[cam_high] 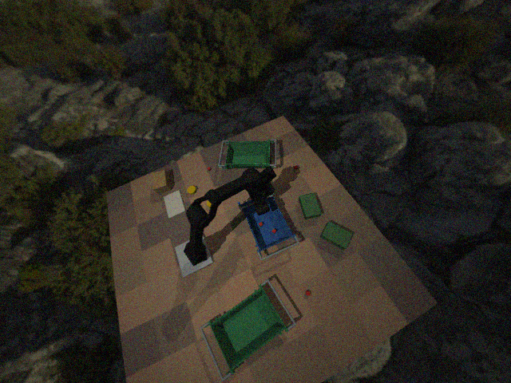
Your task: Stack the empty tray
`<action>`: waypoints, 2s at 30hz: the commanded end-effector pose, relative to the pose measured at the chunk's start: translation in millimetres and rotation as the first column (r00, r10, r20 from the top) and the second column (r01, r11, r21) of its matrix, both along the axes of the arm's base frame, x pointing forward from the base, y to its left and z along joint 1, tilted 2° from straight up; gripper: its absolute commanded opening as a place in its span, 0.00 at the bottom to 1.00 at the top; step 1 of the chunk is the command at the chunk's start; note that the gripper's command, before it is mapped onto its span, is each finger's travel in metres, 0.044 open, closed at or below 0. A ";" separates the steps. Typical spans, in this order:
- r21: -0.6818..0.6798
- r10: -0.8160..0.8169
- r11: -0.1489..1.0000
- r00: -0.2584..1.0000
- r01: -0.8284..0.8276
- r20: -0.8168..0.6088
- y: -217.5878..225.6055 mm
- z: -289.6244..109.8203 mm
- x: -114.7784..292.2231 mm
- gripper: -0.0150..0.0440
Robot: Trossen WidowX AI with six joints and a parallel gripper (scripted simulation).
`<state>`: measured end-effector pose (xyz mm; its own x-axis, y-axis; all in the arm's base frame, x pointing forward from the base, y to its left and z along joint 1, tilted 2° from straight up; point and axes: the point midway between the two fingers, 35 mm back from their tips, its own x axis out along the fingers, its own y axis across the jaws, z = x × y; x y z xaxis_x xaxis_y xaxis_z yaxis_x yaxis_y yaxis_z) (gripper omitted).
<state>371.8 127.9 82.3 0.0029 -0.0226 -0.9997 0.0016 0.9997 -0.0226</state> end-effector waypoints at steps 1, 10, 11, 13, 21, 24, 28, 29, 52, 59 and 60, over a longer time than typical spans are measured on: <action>0.004 0.005 1.000 1.000 -0.005 0.017 -12.2 -4.7 0.5 0.41; 0.004 0.005 1.000 1.000 -0.005 0.017 -8.5 21.3 0.0 0.41; 0.004 0.005 1.000 1.000 -0.005 0.017 -7.7 26.9 -0.4 0.41; 0.004 0.005 1.000 1.000 -0.005 0.017 -6.7 34.1 -1.2 0.41; -0.004 0.010 1.000 1.000 -0.010 0.007 -7.6 25.5 -0.4 0.41; -0.004 0.010 1.000 1.000 -0.010 0.007 -7.6 25.5 -0.4 0.41; -0.004 0.010 1.000 1.000 -0.010 0.007 -7.6 25.5 -0.4 0.41; -0.004 0.010 1.000 1.000 -0.010 0.007 -7.6 25.5 -0.4 0.41; 0.009 0.012 1.000 0.999 -0.013 0.047 -6.3 91.4 -1.3 0.41; 0.007 0.006 1.000 0.999 -0.006 0.039 -17.0 87.8 4.3 0.41; 0.009 -0.001 1.000 0.999 0.000 0.041 -25.7 87.0 8.1 0.41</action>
